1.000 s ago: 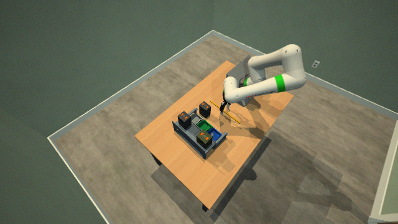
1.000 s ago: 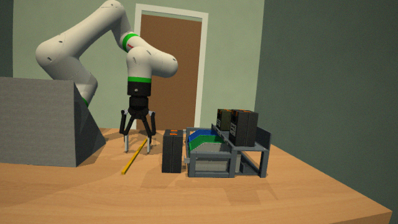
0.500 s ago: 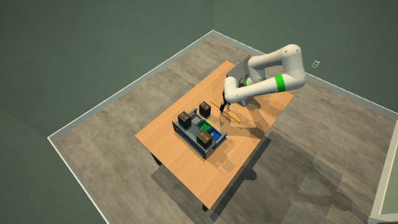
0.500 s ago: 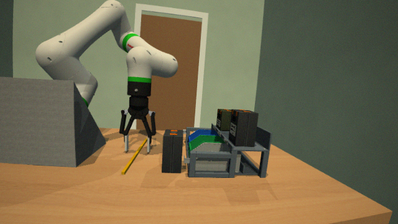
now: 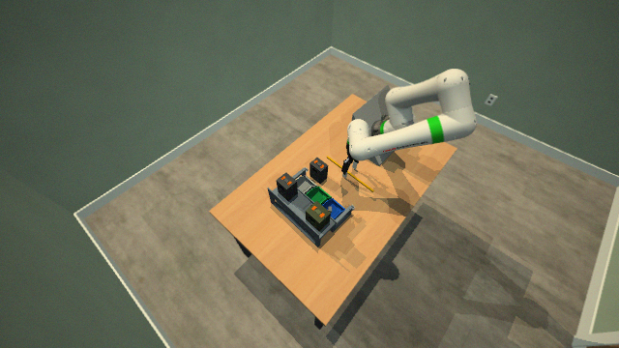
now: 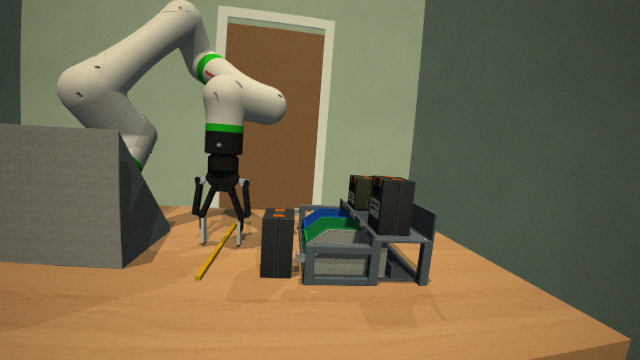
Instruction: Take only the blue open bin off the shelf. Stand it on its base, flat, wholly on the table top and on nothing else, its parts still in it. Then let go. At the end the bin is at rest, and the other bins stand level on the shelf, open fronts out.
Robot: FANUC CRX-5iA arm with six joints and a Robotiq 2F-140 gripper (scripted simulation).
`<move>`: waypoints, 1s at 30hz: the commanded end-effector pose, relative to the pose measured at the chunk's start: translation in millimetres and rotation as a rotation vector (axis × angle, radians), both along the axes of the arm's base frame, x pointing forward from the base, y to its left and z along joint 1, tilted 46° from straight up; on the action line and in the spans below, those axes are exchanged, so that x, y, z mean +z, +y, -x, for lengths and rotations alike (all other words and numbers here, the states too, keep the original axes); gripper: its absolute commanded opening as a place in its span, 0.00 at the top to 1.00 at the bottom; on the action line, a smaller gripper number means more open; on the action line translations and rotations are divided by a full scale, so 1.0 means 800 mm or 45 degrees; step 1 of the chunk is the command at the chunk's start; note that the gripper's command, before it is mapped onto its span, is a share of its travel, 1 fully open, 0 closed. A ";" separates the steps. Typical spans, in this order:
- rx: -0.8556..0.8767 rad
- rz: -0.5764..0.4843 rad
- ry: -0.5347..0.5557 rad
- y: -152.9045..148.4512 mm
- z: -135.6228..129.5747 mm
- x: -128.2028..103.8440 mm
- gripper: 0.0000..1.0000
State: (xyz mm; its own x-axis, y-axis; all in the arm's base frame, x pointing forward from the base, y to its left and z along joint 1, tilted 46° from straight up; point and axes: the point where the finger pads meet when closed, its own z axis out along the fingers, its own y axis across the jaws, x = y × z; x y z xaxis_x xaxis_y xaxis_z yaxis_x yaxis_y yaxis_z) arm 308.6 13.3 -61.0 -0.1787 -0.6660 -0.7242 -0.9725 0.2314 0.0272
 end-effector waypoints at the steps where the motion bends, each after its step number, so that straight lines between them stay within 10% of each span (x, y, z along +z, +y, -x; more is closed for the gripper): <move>1: 0.000 0.000 0.000 0.000 0.000 0.000 0.43; 30: 0.000 0.000 0.000 -0.027 0.006 0.026 0.43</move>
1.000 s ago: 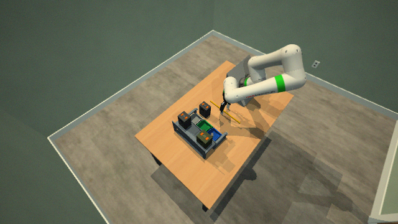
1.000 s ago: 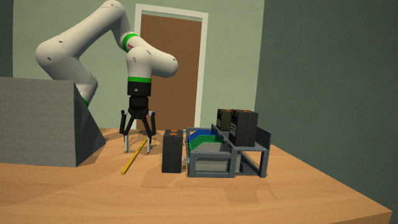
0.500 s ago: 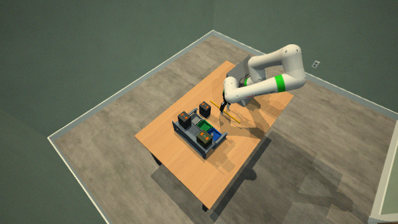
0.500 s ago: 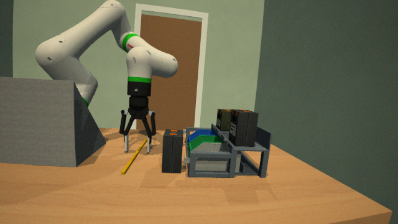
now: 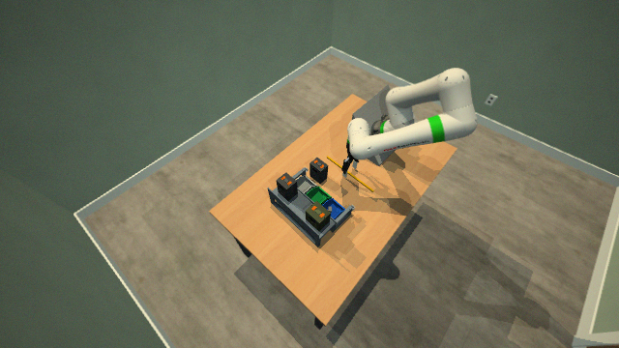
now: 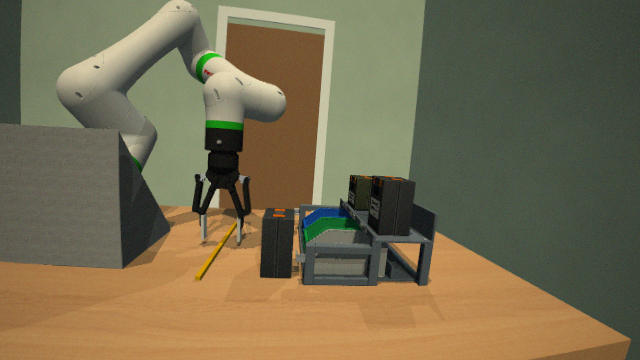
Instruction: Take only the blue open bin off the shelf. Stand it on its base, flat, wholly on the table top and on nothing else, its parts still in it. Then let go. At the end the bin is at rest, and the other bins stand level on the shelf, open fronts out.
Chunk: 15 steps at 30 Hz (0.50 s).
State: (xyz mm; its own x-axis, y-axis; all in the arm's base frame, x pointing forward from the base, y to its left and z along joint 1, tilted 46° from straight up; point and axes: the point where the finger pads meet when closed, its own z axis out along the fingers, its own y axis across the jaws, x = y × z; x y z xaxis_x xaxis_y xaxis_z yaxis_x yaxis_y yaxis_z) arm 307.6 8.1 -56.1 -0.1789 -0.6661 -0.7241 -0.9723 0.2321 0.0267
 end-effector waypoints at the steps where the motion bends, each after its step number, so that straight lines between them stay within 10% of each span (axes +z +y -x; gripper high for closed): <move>1: 0.001 0.000 0.000 -0.029 0.006 0.028 0.43; 15: 0.001 0.000 0.000 -0.048 0.010 0.046 0.43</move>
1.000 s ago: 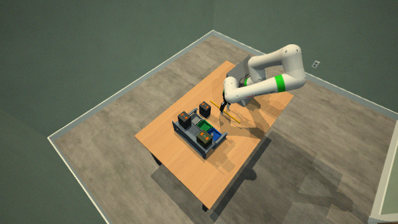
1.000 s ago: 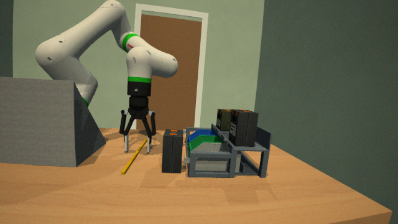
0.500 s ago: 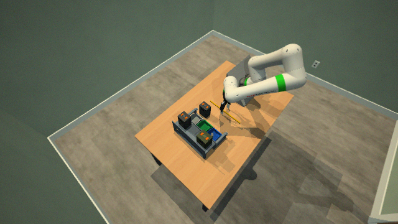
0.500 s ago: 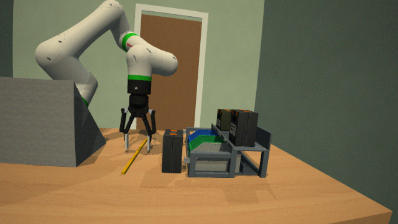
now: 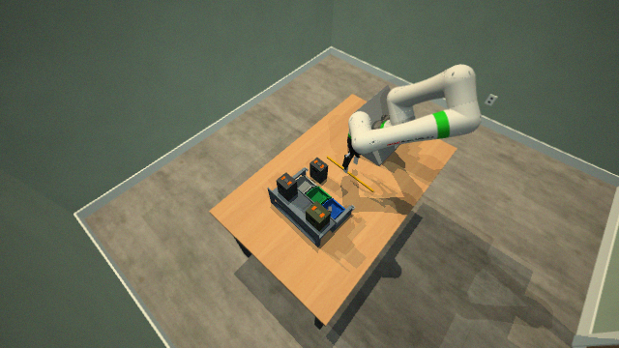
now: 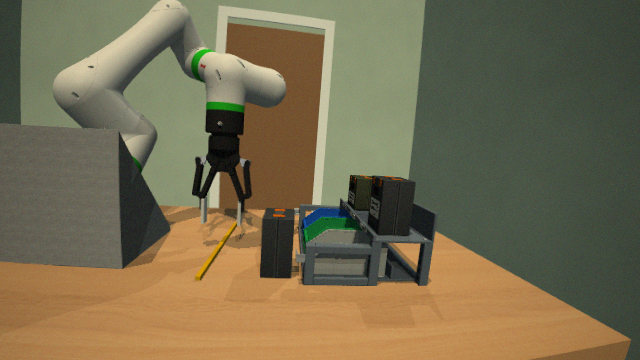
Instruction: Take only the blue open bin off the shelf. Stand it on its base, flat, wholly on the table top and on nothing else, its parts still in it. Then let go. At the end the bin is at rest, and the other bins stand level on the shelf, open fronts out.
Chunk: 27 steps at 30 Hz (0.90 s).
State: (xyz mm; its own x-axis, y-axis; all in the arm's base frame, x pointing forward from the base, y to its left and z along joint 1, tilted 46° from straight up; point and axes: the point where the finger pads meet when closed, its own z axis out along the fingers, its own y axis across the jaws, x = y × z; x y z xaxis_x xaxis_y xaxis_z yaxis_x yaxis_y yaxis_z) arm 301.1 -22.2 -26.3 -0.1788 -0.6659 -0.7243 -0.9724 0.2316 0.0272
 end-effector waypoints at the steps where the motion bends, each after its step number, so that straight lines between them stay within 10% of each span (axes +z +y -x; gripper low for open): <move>1: 0.000 0.001 0.000 -0.020 0.004 0.019 0.43; 27: 0.000 0.001 0.000 -0.073 0.015 0.071 0.43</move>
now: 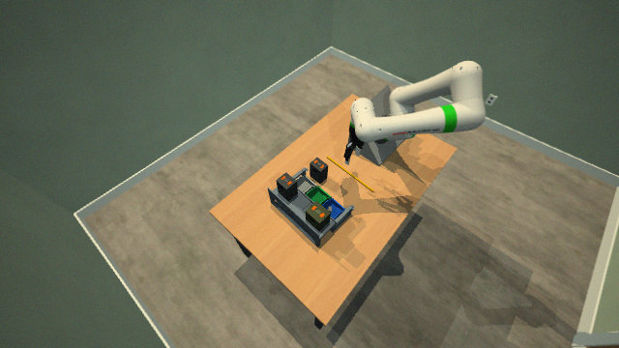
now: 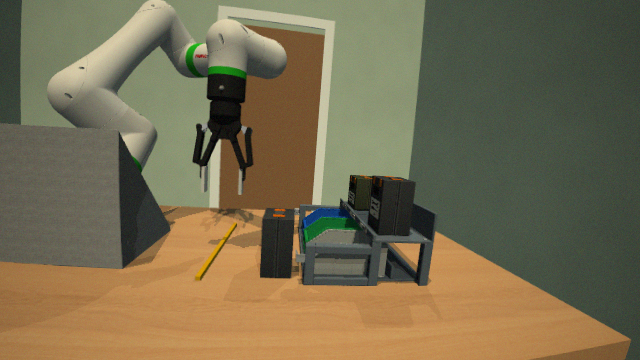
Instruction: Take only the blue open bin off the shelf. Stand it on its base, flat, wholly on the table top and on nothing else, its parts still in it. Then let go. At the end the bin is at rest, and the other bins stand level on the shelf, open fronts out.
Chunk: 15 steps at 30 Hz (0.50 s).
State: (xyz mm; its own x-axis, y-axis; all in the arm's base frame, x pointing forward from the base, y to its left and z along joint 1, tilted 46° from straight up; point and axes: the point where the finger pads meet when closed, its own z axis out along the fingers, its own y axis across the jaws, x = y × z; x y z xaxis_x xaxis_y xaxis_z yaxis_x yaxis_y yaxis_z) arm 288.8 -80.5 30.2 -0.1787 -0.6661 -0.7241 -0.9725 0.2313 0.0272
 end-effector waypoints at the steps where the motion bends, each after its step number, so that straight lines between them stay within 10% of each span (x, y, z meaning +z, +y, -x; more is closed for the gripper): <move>1: 0.000 0.000 0.000 -0.001 0.000 0.000 0.43; 15: 0.000 0.000 0.000 0.008 -0.002 -0.008 0.43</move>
State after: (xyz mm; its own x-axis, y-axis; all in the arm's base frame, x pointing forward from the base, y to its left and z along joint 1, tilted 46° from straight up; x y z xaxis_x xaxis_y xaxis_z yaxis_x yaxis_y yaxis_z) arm 290.1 -74.0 23.9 -0.1788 -0.6659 -0.7243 -0.9724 0.2315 0.0272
